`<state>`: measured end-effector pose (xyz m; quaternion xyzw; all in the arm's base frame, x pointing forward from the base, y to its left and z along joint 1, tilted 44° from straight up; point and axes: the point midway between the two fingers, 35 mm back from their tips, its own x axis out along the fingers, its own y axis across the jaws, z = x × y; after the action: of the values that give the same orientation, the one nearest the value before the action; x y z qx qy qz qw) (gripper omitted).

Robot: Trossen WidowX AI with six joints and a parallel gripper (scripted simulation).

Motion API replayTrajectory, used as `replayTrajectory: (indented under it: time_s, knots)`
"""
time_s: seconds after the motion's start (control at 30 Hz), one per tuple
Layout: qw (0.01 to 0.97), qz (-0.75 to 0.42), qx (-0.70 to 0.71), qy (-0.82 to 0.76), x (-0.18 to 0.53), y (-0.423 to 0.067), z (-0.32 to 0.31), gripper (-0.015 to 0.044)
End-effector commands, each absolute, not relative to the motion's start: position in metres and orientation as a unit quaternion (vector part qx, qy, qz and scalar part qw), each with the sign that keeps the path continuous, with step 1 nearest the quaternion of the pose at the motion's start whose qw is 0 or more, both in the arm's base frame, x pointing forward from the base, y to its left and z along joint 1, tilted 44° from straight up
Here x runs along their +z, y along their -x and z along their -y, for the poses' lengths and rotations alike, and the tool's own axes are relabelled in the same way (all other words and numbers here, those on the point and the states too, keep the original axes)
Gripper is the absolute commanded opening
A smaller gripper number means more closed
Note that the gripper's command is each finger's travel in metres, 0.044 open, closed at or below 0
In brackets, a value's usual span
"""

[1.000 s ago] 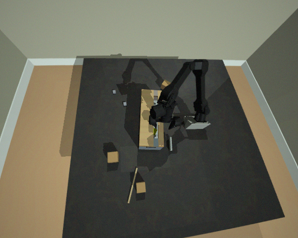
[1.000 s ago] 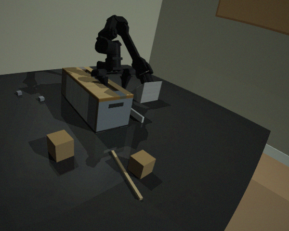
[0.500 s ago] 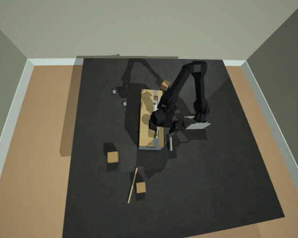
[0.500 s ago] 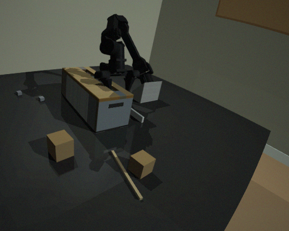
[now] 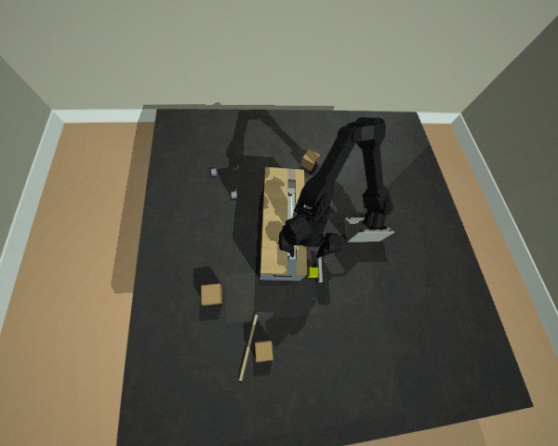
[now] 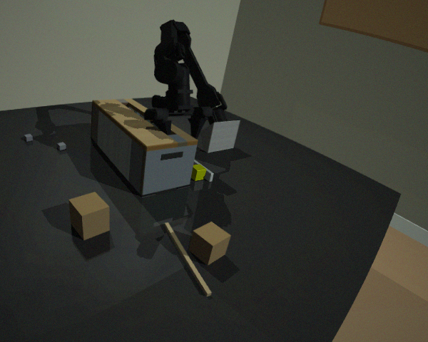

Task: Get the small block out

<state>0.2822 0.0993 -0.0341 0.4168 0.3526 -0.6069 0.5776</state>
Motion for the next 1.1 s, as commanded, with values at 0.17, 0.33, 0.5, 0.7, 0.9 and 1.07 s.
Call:
replayTrajectory:
  time_s: [0.17, 0.33, 0.5, 0.7, 0.9, 1.07]
  knots:
    - [0.577, -0.354, -0.606, -0.417, 0.01, -0.283, -0.141, 0.04]
    - [0.581, -0.354, -0.602, -0.418, 0.009, -0.285, -0.141, 0.04]
    - [0.652, -0.452, -0.516, -0.322, 0.006, -0.284, -0.154, 0.0285]
    - [0.734, -0.572, -0.359, -0.073, 0.001, -0.277, -0.159, 0.0285]
    - [0.725, -0.638, -0.175, 0.191, -0.004, -0.271, -0.165, 0.0285]
    - [0.649, -0.647, -0.017, 0.399, -0.007, -0.266, -0.169, 0.0285]
